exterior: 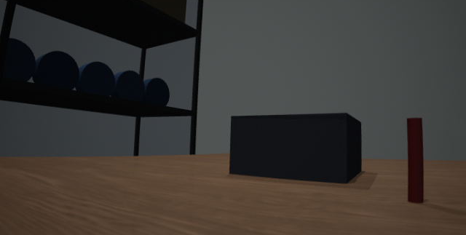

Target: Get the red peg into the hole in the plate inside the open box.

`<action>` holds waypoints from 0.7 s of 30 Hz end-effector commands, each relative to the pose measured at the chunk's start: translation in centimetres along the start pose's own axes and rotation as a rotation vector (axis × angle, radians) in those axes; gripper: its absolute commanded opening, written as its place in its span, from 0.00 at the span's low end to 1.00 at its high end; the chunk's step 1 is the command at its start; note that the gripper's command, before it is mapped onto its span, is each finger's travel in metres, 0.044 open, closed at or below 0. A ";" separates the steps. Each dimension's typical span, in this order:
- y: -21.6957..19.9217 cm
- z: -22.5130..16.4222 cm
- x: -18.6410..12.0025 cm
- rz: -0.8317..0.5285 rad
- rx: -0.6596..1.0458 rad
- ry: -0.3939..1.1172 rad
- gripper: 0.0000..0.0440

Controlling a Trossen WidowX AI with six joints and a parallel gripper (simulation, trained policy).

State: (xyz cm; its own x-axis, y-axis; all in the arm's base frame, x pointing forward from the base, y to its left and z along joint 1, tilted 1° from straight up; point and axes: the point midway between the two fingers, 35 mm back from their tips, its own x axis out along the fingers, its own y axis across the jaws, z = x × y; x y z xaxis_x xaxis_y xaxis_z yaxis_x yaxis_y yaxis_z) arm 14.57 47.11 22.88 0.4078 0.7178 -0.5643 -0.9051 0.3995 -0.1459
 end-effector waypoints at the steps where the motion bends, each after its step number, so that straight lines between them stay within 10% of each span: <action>1: -2.4 -1.9 -0.6 -0.022 0.117 0.082 1.00; 21: -12.0 -10.4 -6.2 -0.239 0.713 0.402 1.00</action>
State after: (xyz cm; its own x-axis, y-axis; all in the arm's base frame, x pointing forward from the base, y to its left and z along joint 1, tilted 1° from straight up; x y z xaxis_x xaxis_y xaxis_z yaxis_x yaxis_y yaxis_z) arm 21.35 34.03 20.62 0.4057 0.4178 -0.8129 -0.5352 0.8296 0.1592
